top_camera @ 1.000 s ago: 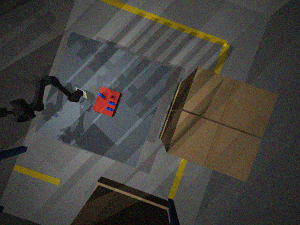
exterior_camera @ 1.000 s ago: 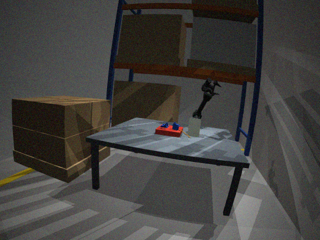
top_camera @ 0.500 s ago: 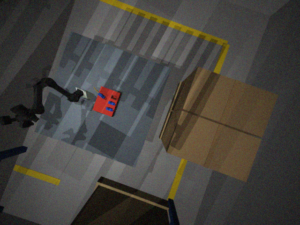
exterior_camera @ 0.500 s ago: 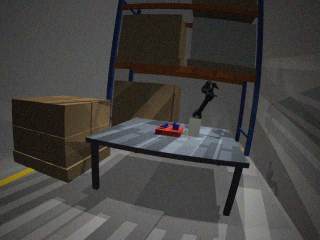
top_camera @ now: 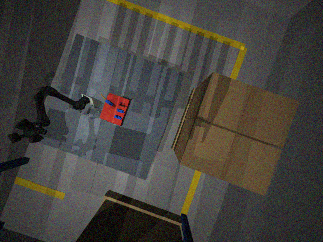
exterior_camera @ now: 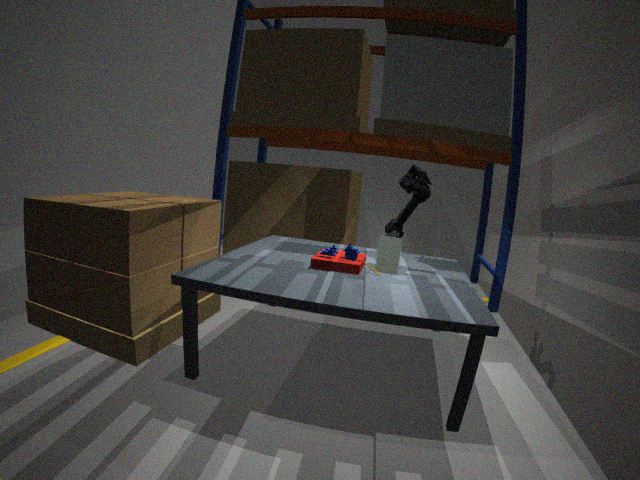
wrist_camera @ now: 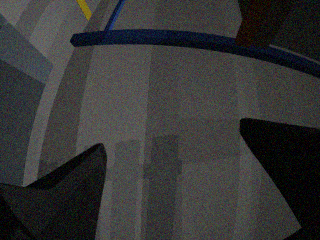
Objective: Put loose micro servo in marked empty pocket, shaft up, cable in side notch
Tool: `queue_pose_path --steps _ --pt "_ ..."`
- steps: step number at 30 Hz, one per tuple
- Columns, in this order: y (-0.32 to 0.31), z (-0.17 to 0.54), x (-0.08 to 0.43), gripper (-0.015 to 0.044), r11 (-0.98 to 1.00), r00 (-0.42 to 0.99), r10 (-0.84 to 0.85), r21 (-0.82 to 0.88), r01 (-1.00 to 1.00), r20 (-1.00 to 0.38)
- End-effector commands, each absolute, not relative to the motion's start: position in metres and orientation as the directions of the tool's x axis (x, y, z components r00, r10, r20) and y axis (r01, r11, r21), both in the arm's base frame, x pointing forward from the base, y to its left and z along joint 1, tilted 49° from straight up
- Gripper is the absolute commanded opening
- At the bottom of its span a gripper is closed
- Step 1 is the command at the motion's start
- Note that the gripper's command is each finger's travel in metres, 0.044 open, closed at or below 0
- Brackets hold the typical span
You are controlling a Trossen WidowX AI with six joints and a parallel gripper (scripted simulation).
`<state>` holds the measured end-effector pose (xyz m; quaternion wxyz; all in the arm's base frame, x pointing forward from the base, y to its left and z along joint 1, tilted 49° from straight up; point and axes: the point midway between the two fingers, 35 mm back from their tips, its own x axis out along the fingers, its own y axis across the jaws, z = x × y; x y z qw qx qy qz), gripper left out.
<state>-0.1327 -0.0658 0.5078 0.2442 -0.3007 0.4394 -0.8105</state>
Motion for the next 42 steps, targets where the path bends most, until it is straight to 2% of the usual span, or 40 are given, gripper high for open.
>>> queue_pose_path --steps 1,11,23,42 --pt "-0.084 0.510 -0.116 0.0440 -0.472 -0.653 -0.698 -0.874 0.111 0.294" --pt "-0.139 0.508 -0.055 0.0440 -0.360 -0.480 -0.818 -0.933 -0.003 0.317" --pt "-0.166 0.504 -0.005 0.0440 -0.355 -0.314 -0.884 -0.934 -0.031 0.346" --pt "-0.198 0.465 0.112 0.0440 -0.273 0.041 -0.962 -0.950 -0.149 0.270"
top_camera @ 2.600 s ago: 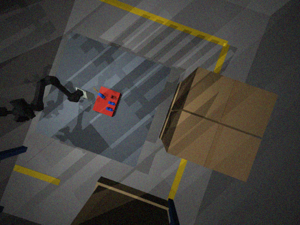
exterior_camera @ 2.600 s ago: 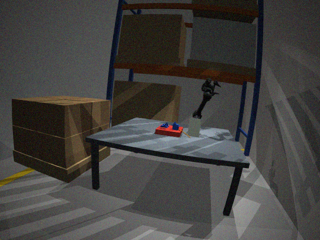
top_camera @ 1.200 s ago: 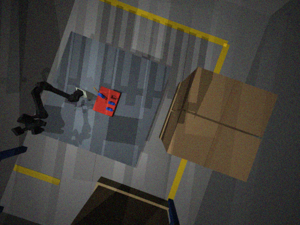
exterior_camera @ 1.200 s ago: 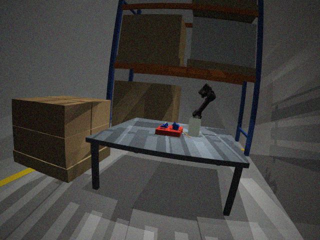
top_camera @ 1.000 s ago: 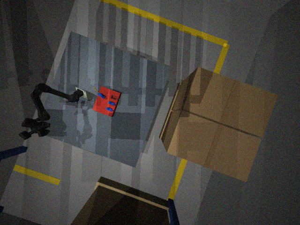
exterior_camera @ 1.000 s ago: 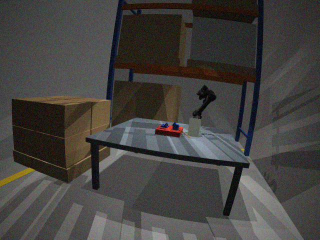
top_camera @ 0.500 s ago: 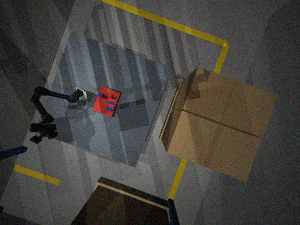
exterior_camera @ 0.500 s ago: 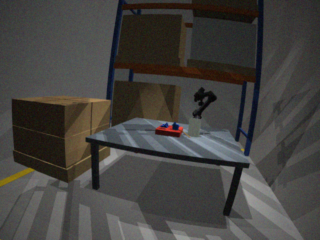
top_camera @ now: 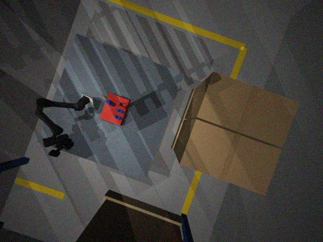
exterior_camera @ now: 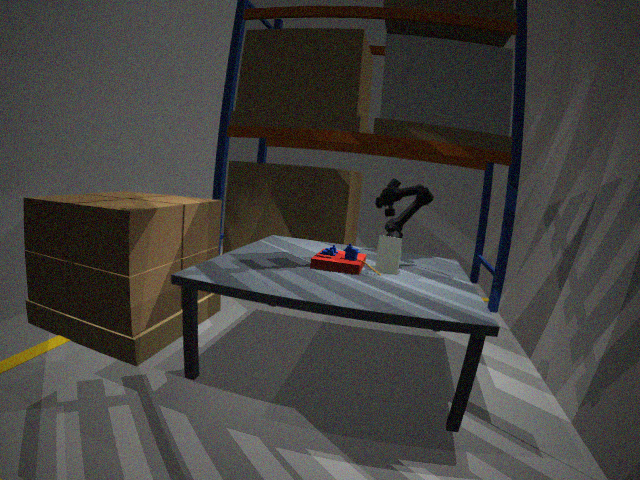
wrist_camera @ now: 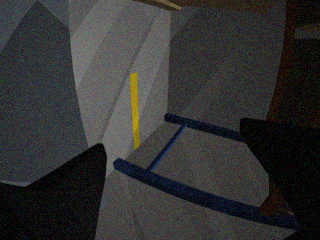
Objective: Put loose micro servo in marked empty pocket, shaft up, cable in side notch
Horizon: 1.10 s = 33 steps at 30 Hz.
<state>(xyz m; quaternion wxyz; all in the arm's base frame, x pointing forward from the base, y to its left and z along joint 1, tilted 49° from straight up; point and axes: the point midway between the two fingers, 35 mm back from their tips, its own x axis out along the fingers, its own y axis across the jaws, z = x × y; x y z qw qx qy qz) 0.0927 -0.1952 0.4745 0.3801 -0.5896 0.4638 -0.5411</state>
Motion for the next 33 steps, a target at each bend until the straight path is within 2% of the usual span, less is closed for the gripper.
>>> queue_pose_path --steps 1,7,20,33 --pt "-0.199 0.463 0.116 0.0440 -0.271 0.053 -0.963 -0.949 -0.159 0.266" --pt "-0.200 0.442 0.158 0.0440 -0.246 0.170 -0.963 -0.943 -0.225 0.211" --pt "-0.174 0.365 0.262 0.0440 -0.227 0.445 -0.896 -0.856 -0.465 -0.005" --pt "-0.123 0.285 0.323 0.0440 -0.276 0.603 -0.767 -0.734 -0.621 -0.222"
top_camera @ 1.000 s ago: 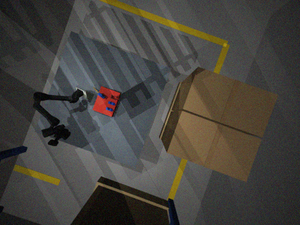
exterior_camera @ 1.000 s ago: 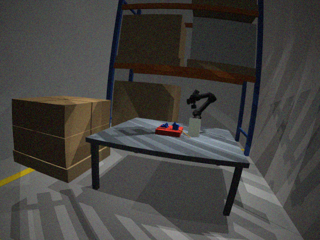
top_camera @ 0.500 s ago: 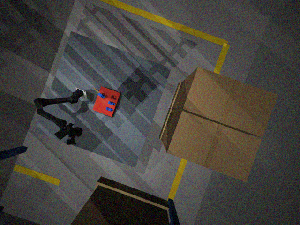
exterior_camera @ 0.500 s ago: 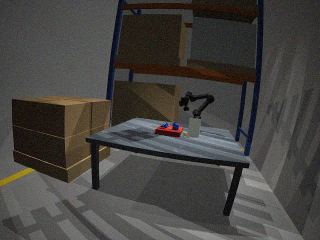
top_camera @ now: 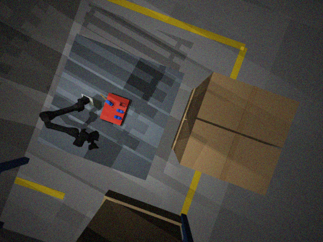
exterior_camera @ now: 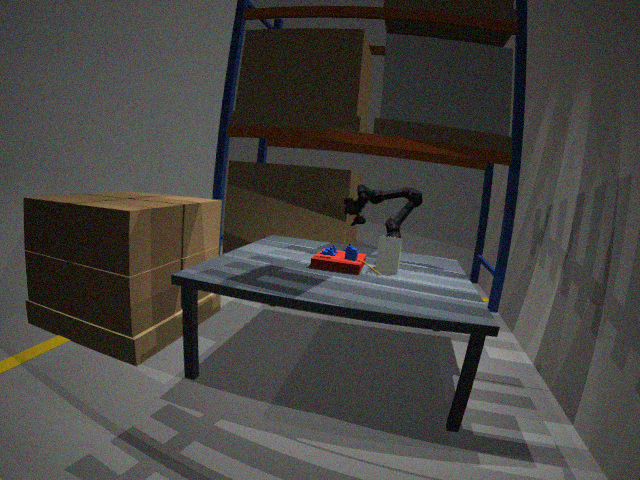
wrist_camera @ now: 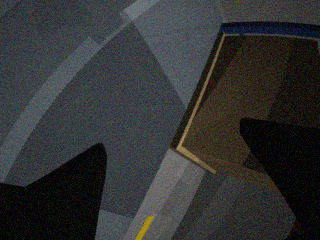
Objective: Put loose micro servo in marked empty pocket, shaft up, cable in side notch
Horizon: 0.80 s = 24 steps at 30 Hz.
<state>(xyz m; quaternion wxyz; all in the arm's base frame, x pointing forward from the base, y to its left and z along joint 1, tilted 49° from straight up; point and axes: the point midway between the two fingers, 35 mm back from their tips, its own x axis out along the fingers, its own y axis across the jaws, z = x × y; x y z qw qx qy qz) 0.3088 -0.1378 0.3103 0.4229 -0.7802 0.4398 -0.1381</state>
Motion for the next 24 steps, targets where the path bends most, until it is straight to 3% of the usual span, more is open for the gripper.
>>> queue_pose_path --steps 1,13,24 --pt "-0.118 0.277 0.327 0.0440 -0.285 0.610 -0.754 -0.716 -0.637 -0.243" --pt "-0.053 0.188 0.351 0.0440 -0.424 0.624 -0.618 -0.466 -0.776 -0.477" --pt "0.002 0.113 0.339 0.0440 -0.574 0.537 -0.537 -0.185 -0.798 -0.651"
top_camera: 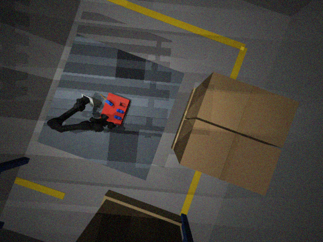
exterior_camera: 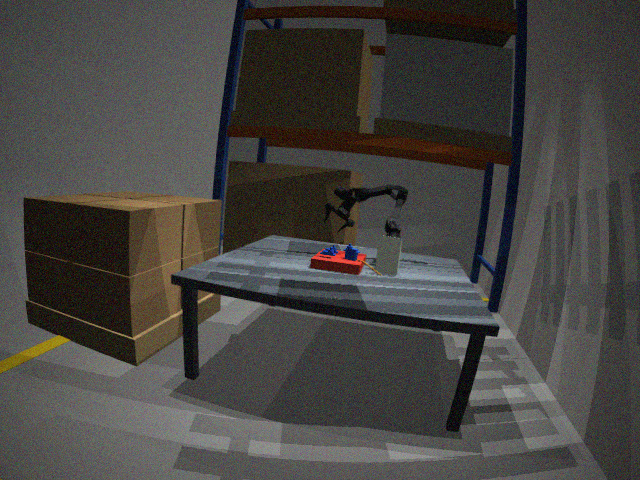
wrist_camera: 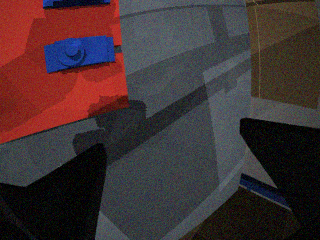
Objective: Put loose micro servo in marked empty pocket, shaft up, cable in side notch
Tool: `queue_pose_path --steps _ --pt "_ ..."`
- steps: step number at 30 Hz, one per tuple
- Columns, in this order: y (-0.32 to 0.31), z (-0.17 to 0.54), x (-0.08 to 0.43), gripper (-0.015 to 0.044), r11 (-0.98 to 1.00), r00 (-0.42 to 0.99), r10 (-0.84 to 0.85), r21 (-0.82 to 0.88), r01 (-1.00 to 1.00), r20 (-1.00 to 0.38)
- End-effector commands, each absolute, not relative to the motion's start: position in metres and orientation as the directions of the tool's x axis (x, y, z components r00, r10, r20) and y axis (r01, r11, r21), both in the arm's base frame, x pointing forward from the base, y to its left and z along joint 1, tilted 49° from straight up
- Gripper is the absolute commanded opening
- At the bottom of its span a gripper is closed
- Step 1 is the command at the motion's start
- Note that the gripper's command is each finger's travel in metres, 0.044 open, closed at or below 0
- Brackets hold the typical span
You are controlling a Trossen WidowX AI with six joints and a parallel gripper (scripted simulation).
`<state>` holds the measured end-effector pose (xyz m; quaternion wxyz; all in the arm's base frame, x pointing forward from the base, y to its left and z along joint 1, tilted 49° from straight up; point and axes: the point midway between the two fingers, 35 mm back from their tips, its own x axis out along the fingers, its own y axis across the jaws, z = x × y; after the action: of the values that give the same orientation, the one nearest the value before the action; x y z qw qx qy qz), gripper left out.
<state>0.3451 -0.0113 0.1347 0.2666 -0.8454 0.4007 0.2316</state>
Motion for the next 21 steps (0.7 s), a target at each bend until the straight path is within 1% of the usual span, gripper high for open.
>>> queue_pose_path --steps 1,11,21 --pt "0.006 0.107 0.336 0.0440 -0.583 0.525 -0.533 -0.161 -0.796 -0.664" --pt "0.045 0.050 0.301 0.0440 -0.694 0.390 -0.519 0.109 -0.711 -0.761" --pt "0.069 0.007 0.252 0.0440 -0.750 0.242 -0.572 0.381 -0.540 -0.784"
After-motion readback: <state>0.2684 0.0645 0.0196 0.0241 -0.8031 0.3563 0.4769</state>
